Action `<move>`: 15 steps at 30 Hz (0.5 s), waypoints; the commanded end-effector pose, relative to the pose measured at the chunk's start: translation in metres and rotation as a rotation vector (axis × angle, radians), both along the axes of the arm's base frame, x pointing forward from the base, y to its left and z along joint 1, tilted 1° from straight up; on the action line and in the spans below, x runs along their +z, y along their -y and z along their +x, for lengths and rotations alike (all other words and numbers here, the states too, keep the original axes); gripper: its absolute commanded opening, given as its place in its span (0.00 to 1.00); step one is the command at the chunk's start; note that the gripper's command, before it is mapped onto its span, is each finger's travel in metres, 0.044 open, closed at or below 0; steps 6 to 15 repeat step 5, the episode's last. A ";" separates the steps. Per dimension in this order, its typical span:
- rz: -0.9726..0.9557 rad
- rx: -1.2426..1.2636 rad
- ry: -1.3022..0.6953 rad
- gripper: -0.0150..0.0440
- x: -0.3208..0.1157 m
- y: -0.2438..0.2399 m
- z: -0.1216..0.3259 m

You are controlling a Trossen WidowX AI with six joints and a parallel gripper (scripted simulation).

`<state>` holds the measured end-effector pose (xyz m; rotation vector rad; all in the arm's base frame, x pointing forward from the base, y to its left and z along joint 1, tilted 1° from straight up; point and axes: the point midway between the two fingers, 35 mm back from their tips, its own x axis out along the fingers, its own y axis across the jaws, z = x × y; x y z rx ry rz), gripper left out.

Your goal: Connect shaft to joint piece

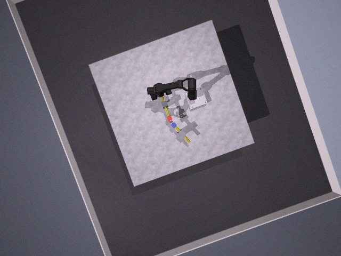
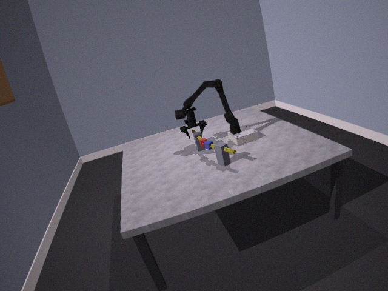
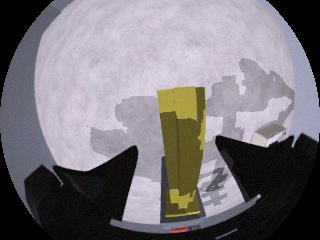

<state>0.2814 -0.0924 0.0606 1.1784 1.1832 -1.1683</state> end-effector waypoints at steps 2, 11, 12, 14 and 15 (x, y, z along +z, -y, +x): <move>0.007 0.003 0.008 1.00 0.027 0.000 0.000; 0.008 0.003 0.008 1.00 0.029 -0.001 -0.001; 0.008 0.003 0.008 1.00 0.029 -0.001 -0.001; 0.008 0.003 0.008 1.00 0.029 -0.001 -0.001; 0.008 0.003 0.008 1.00 0.029 -0.001 -0.001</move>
